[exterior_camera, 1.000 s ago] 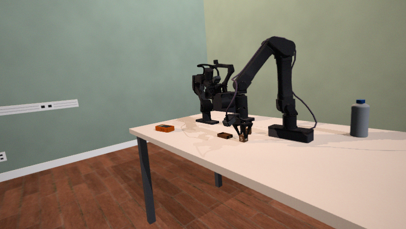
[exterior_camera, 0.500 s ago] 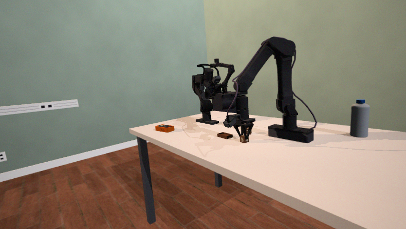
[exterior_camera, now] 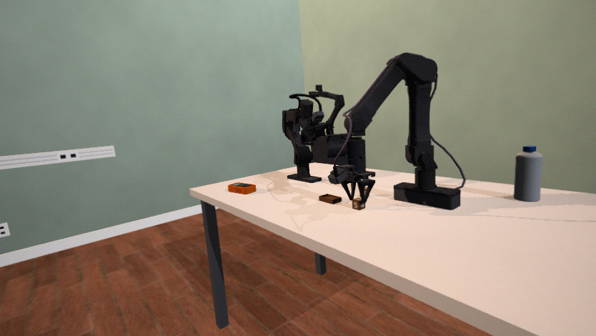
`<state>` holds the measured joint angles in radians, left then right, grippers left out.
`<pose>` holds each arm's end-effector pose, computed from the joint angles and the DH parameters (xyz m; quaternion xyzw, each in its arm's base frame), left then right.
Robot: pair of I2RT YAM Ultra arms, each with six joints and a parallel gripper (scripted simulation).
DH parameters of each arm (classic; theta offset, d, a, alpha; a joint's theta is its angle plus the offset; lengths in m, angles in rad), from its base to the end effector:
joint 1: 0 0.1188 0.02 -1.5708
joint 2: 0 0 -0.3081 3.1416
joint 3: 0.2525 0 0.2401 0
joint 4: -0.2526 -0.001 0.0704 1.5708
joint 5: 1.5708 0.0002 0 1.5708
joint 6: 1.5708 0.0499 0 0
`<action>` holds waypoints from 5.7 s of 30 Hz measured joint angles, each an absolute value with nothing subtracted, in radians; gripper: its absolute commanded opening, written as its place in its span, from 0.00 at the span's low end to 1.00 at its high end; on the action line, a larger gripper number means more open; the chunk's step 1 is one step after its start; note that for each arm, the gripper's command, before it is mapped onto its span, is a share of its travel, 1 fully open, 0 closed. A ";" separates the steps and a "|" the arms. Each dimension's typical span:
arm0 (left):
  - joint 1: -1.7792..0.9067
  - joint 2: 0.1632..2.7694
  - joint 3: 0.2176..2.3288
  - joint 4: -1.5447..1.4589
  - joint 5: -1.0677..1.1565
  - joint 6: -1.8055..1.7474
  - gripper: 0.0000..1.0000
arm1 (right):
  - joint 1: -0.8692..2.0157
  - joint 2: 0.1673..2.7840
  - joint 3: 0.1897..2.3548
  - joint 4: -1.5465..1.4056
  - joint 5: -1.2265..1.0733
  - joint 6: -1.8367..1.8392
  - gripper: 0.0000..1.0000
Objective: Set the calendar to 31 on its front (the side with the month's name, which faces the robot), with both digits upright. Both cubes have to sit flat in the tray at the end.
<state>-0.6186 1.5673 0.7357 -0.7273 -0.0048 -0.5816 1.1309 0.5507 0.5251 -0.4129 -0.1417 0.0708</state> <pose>0.1808 -0.1272 0.1752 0.0185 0.9998 -0.0014 0.0062 0.0352 0.0937 0.2830 -0.4584 0.7072 0.3517 0.4075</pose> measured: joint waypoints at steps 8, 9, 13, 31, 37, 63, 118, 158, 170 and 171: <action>-0.619 1.524 0.768 -0.798 -0.004 -0.580 1.00 | 1.131 0.551 0.525 -0.413 -0.142 0.071 1.00; -0.619 1.517 0.778 -0.813 -0.005 -0.580 1.00 | 1.131 0.551 0.525 -0.413 -0.142 0.071 1.00; -0.619 1.488 0.815 -0.864 -0.005 -0.580 1.00 | 1.131 0.551 0.525 -0.413 -0.142 0.071 1.00; -0.617 1.466 0.871 -0.968 0.036 -0.480 0.55 | 1.131 0.551 0.525 -0.413 -0.142 0.071 1.00; -0.489 1.482 0.853 -0.924 0.119 -0.217 0.55 | 1.131 0.551 0.525 -0.413 -0.142 0.071 1.00; -0.059 1.576 0.754 -0.813 0.475 0.859 0.55 | 1.131 0.551 0.525 -0.413 -0.142 0.071 1.00; 0.183 1.788 0.568 -0.664 0.904 1.966 0.55 | 1.131 0.551 0.525 -0.413 -0.142 0.071 1.00; 0.046 1.803 0.485 -0.352 0.934 1.716 0.39 | 1.131 0.551 0.525 -0.413 -0.142 0.071 1.00; 0.046 1.803 0.485 -0.356 0.934 1.716 0.15 | 1.131 0.551 0.525 -0.413 -0.142 0.071 1.00; 0.046 1.803 0.485 -0.357 0.934 1.716 0.03 | 1.131 0.551 0.525 -0.413 -0.142 0.071 1.00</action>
<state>0.0460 1.8030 0.4850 -0.3569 0.9337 1.7161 1.1309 0.5507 0.5251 -0.4129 -0.1417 0.0708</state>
